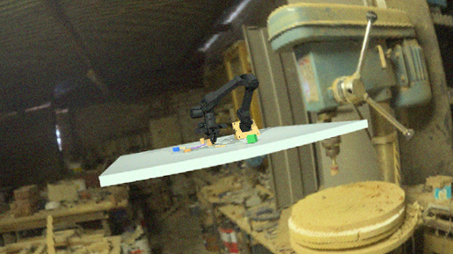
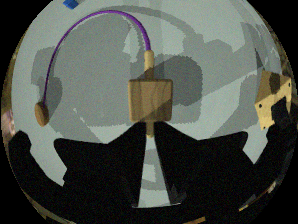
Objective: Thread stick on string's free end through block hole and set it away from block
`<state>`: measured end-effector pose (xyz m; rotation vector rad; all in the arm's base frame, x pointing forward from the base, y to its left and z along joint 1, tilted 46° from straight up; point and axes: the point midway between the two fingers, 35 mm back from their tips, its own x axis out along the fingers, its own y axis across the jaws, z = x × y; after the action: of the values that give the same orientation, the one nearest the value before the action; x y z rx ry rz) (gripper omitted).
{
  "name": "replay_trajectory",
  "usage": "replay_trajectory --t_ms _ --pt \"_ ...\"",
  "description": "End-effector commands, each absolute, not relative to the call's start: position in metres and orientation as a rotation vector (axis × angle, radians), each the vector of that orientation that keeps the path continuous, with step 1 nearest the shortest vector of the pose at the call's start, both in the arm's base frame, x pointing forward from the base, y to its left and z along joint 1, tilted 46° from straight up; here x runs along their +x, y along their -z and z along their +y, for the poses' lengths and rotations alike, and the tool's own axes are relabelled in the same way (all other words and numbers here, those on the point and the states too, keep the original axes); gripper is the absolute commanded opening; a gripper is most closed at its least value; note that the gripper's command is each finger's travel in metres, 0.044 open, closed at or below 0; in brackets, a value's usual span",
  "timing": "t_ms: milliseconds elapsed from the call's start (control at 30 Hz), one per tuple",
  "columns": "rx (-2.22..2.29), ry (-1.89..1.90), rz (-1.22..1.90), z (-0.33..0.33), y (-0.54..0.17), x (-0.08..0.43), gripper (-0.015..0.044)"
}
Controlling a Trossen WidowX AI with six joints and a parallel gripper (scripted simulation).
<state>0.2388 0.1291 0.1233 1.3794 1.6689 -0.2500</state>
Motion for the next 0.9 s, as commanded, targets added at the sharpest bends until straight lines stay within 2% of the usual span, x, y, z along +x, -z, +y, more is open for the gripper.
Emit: replay_trajectory --t_ms 0,867 --pt "1.38 0.254 1.665 0.129 -0.124 0.239 0.0" --pt "1.381 0.305 1.695 0.141 -0.14 0.224 0.0"
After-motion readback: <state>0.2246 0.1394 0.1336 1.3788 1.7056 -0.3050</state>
